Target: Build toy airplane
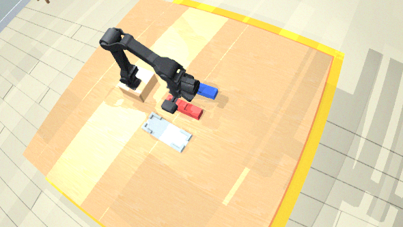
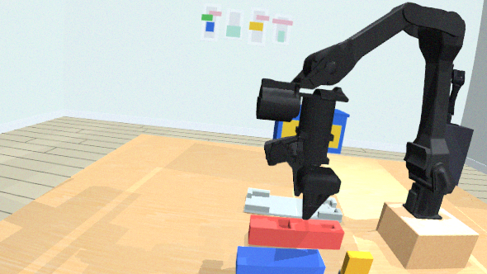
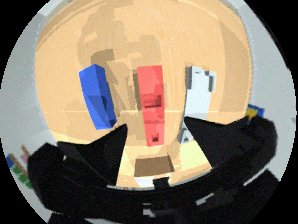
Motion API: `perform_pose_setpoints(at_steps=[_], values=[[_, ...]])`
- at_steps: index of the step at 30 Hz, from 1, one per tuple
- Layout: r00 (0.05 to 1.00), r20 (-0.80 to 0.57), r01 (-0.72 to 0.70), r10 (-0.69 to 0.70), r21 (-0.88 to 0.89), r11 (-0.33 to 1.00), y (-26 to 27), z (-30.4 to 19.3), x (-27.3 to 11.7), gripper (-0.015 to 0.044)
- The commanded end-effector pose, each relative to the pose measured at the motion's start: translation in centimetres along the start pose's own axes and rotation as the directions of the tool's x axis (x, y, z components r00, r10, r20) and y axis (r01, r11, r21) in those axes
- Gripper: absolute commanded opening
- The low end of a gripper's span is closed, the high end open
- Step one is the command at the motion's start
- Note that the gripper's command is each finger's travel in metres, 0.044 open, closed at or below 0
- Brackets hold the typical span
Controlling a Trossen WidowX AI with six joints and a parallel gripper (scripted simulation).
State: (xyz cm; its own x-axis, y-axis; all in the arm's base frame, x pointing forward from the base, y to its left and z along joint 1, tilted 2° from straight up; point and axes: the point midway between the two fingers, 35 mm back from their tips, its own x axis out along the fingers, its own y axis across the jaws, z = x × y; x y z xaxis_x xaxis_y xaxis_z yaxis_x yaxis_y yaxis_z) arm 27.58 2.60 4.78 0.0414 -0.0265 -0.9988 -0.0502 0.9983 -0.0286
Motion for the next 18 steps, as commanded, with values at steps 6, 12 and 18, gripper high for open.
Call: perform_pose_setpoints(at_steps=[6, 12, 18], values=[[1.0, -0.005, 0.004, -0.004, 0.002, 1.0, -0.1, -0.1, 2.4, 0.044], [1.0, -0.005, 0.004, -0.004, 0.002, 1.0, -0.1, -0.1, 3.0, 0.044], [1.0, -0.005, 0.004, -0.004, 0.002, 1.0, -0.1, 0.0, 3.9, 0.044]])
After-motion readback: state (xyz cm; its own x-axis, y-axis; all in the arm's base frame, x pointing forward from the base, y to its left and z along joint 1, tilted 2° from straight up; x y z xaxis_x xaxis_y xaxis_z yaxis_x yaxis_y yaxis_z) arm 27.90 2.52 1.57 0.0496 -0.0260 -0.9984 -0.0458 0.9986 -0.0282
